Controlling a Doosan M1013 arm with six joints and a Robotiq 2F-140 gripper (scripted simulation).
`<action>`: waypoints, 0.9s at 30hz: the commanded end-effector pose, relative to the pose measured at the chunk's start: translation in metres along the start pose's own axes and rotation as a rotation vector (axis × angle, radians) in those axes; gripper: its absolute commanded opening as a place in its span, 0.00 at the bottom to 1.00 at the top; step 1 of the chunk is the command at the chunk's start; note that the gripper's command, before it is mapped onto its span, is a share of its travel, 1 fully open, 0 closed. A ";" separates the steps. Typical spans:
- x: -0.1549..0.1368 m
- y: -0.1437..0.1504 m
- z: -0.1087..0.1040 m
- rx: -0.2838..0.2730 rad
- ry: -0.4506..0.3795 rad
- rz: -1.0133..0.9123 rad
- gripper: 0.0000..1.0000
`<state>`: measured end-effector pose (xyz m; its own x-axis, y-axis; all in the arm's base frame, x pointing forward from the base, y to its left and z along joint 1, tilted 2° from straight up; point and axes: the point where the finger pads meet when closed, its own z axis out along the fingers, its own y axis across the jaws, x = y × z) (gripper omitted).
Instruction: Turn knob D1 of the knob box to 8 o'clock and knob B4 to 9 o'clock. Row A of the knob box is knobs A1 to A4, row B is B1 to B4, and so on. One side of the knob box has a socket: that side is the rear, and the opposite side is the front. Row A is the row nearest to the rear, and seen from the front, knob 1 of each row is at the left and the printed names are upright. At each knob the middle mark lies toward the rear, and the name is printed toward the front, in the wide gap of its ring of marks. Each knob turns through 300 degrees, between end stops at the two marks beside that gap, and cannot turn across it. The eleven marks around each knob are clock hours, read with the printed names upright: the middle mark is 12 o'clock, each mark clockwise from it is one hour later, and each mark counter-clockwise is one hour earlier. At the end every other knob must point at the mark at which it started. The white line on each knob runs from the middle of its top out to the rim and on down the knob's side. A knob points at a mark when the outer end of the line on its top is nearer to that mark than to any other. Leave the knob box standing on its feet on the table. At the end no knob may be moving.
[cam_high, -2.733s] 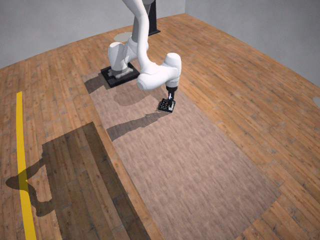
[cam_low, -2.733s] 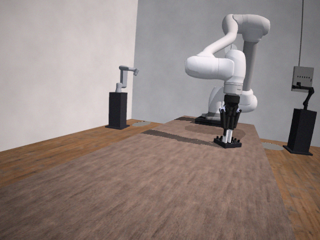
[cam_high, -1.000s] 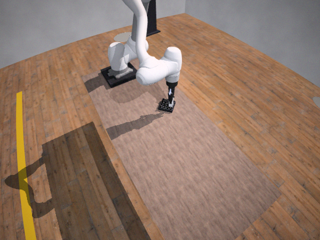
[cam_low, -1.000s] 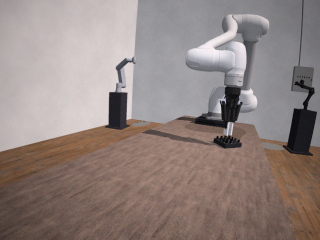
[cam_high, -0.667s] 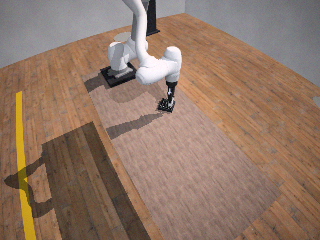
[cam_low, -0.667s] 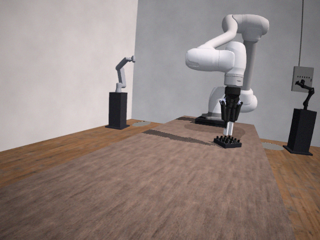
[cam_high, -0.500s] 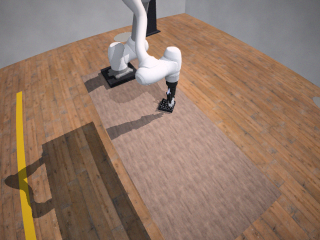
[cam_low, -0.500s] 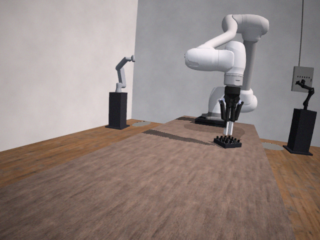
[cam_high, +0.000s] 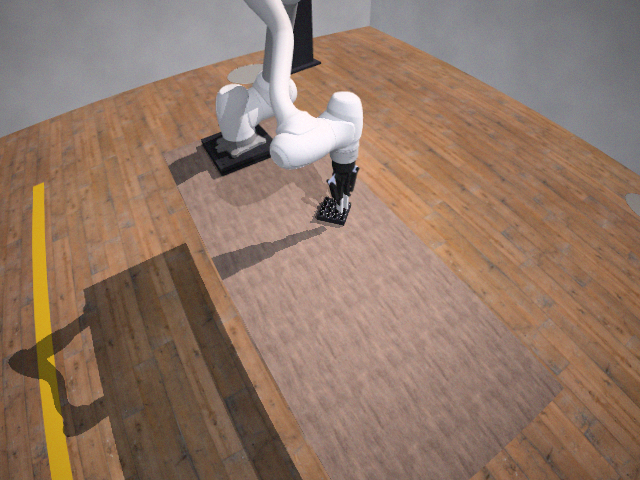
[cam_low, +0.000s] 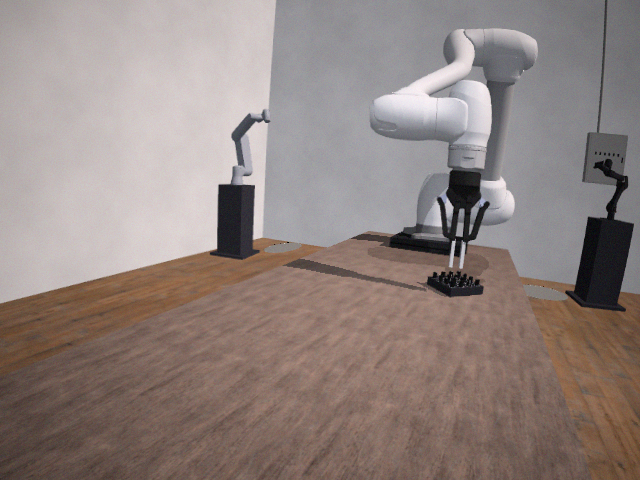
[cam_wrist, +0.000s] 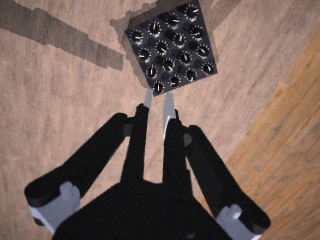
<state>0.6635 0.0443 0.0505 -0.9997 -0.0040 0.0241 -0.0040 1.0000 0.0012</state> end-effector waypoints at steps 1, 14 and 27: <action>0.000 0.000 -0.002 0.010 0.000 0.156 0.12; 0.000 0.000 -0.006 0.010 -0.002 0.517 0.12; 0.000 0.000 -0.011 0.010 -0.004 0.877 0.12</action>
<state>0.6637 0.0442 0.0595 -0.7343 0.6786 0.0184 0.6784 0.7345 -0.0156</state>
